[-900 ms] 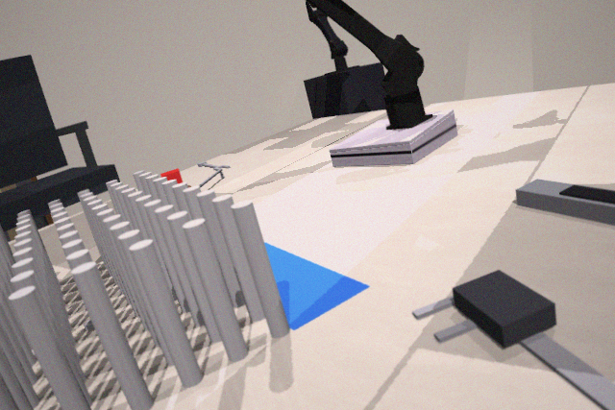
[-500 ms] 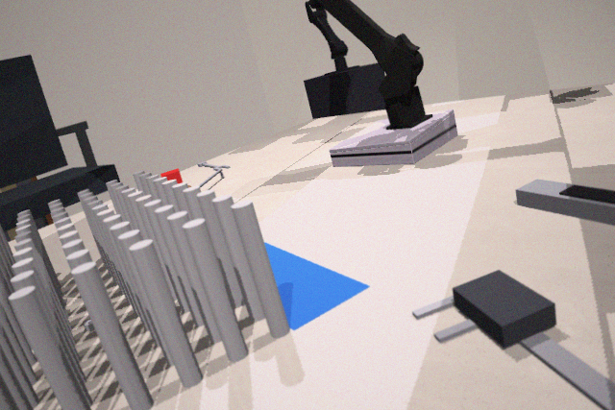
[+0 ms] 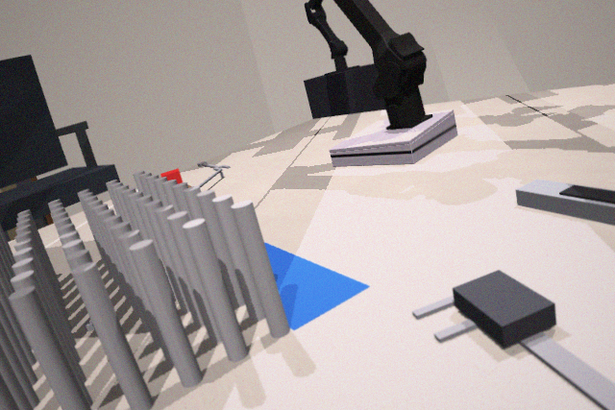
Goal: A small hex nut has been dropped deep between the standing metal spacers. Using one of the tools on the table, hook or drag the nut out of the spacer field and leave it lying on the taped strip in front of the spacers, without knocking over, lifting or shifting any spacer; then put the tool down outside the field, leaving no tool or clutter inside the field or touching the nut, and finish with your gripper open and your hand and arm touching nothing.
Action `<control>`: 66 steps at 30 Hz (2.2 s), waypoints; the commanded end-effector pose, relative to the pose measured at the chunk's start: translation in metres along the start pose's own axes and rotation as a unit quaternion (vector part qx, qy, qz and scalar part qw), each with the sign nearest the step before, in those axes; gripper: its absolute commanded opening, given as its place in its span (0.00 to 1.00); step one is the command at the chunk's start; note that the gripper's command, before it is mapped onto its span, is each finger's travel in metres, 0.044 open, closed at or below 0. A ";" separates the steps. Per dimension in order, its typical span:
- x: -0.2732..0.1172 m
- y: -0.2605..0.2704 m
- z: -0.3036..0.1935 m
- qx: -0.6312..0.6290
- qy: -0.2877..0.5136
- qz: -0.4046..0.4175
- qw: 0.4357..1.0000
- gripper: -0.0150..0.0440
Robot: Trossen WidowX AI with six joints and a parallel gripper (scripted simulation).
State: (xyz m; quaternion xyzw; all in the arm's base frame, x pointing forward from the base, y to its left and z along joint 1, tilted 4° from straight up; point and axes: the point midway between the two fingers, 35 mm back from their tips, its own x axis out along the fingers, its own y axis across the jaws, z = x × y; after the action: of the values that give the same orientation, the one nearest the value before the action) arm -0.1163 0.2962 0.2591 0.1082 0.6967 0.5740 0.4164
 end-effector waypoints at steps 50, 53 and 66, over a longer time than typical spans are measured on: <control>-0.377 -0.308 0.206 -0.122 -0.547 -0.652 0.510 1.00; -0.377 -0.308 0.206 -0.122 -0.547 -0.652 0.510 1.00; -0.377 -0.308 0.206 -0.122 -0.547 -0.652 0.510 1.00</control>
State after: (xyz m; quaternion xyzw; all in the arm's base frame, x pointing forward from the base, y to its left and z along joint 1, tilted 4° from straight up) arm 0.3673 0.1083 0.1579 -0.1337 0.1283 0.0485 0.9815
